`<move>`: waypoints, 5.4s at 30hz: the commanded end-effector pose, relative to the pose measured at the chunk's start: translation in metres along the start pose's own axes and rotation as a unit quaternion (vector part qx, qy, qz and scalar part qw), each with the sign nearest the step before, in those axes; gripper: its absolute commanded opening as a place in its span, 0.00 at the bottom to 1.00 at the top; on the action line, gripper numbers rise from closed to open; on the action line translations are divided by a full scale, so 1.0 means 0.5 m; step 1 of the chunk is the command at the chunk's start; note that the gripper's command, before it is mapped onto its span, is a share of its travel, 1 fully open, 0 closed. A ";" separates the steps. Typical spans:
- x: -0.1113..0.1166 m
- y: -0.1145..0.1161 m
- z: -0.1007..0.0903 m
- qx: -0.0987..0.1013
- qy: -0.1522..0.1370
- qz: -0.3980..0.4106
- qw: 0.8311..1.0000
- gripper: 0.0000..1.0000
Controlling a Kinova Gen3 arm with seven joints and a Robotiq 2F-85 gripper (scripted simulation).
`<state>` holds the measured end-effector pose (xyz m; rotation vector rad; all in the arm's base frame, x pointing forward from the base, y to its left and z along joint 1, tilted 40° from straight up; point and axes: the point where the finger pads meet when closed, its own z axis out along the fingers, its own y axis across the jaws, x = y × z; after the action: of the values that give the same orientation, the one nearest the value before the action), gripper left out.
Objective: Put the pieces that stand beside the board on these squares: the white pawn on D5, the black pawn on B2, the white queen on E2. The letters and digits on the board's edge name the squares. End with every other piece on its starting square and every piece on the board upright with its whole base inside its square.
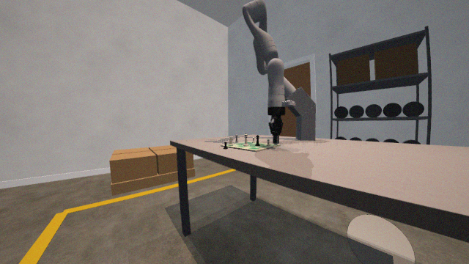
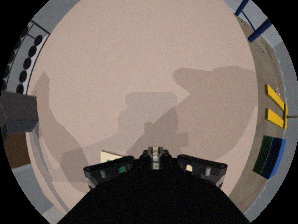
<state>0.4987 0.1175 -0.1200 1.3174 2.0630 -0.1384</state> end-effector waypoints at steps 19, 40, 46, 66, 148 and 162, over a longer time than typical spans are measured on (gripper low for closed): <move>0.005 0.014 -0.166 -0.007 0.005 0.002 1.000 0.00; -0.042 -0.016 -0.162 -0.011 -0.004 0.018 1.000 0.00; -0.090 -0.054 -0.162 -0.014 -0.008 0.036 0.999 0.00; -0.167 -0.163 -0.177 -0.007 0.006 0.081 0.997 0.00; -0.168 -0.167 0.017 -0.007 0.006 0.082 0.997 0.00; -0.168 -0.167 0.017 -0.007 0.006 0.082 0.997 0.00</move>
<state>0.4546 0.0085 -0.0989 1.4767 1.9514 -0.0454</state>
